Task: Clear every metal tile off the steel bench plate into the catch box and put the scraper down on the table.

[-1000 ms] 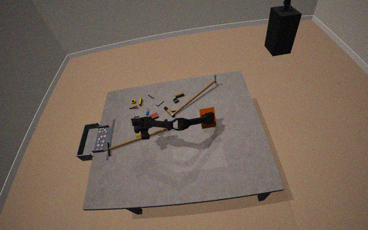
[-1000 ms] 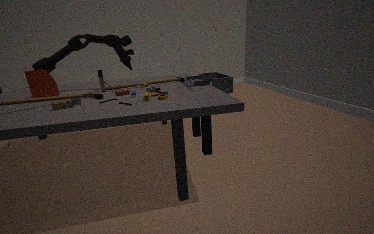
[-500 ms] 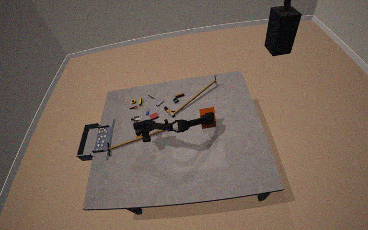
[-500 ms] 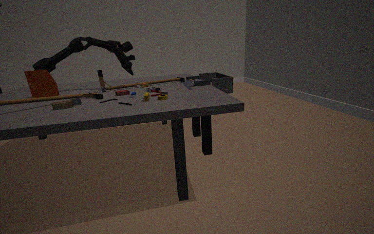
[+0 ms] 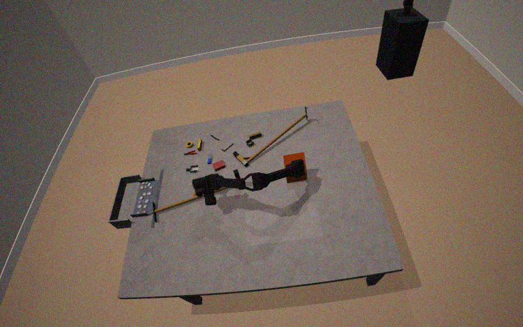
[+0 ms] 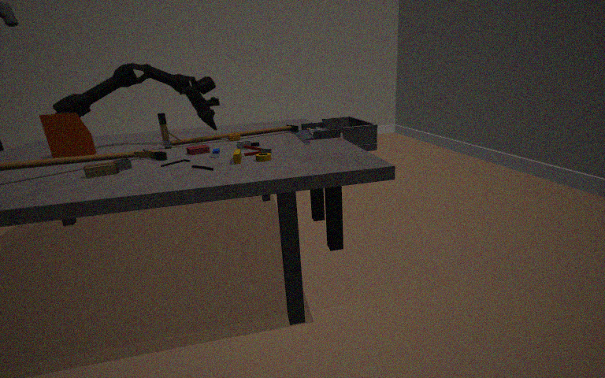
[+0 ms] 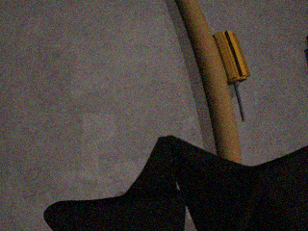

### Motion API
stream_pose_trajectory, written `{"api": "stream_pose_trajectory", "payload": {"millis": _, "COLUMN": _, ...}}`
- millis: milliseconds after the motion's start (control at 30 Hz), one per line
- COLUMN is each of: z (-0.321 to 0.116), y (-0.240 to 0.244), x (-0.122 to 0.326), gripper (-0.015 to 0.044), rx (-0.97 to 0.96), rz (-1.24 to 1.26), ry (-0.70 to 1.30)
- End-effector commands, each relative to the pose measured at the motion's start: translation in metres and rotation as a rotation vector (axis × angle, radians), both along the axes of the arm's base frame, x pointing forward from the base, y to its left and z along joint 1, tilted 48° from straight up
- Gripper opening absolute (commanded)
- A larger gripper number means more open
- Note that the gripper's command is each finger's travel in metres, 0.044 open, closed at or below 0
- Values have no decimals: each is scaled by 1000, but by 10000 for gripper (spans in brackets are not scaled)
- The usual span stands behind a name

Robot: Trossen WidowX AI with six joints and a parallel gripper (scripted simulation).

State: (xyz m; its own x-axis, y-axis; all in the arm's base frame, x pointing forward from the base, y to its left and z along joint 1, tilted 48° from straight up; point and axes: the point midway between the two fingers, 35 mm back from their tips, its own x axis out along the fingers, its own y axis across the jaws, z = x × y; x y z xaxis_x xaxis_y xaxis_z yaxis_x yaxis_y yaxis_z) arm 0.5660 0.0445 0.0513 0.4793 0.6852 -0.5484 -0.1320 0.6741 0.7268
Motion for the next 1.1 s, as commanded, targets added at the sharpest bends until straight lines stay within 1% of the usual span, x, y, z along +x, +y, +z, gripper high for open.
{"api": "stream_pose_trajectory", "payload": {"millis": 0, "z": -9, "y": 9, "x": -2, "gripper": 0, "rx": 1, "rz": 1, "ry": 9}}
{"api": "stream_pose_trajectory", "payload": {"millis": 367, "z": -24, "y": 30, "x": -4, "gripper": 0, "rx": 7, "rz": -1, "ry": 7}}
{"api": "stream_pose_trajectory", "payload": {"millis": 1067, "z": -37, "y": 18, "x": 1, "gripper": 0, "rx": 5, "rz": 0, "ry": 8}}
